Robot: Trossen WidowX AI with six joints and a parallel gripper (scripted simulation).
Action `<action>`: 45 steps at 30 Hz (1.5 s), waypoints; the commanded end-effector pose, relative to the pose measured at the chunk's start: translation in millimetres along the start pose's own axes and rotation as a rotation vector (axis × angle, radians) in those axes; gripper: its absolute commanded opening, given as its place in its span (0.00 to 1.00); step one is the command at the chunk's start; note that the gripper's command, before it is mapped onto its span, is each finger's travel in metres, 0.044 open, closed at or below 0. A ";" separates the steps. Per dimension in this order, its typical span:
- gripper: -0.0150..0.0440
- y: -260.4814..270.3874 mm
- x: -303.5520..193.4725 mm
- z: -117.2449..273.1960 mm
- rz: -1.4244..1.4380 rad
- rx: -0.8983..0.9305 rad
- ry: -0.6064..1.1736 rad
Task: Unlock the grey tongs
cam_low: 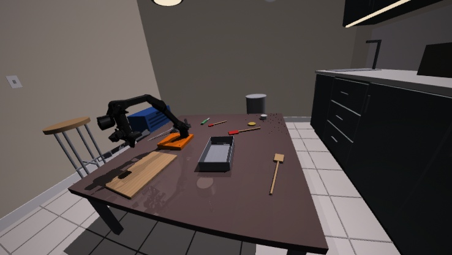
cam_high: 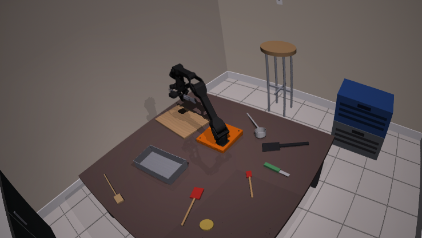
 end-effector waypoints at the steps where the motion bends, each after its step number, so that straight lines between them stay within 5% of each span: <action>1: 0.00 0.0 0.4 1.9 0.007 -0.004 0.004; 45: 0.00 -1.8 6.6 -62.6 0.008 -0.008 0.004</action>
Point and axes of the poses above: the point midway between the two fingers, 35 mm back from their tips, its own z axis back along the fingers, its own y axis across the jaws, x = y × z, the point moved 10 cm from there along z, back along the fingers, and after that the axes turned 7 degrees about z, right-handed, at the moved point
